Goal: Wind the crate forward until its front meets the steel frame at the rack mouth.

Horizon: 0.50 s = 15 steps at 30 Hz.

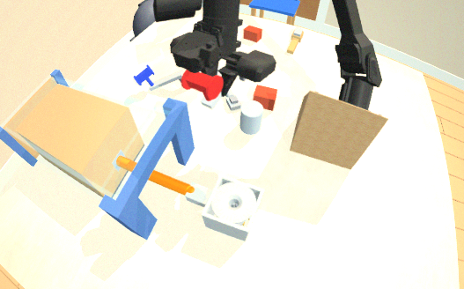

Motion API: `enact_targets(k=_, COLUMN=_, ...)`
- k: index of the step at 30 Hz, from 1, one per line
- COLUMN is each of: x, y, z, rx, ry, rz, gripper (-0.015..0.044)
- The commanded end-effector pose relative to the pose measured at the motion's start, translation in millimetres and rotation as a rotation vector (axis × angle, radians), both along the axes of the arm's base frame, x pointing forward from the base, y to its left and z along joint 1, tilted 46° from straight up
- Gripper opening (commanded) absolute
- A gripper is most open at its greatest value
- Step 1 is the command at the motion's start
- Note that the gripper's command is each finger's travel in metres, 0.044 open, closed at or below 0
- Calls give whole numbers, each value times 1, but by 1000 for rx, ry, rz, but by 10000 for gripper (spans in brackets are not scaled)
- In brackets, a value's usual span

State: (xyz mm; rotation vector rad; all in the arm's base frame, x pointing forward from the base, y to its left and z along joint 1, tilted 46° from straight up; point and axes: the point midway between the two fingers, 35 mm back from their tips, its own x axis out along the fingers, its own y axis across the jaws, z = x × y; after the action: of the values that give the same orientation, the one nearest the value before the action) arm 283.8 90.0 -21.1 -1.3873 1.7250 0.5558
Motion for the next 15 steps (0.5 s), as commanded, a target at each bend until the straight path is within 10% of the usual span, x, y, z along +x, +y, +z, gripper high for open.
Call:
enact_targets(k=1, x=-11, y=25, z=-17, rx=15, ry=148, rz=186, gripper=0)
enact_targets(k=15, x=-62, y=75, z=-66, rx=73, ry=586, rz=701, gripper=0)
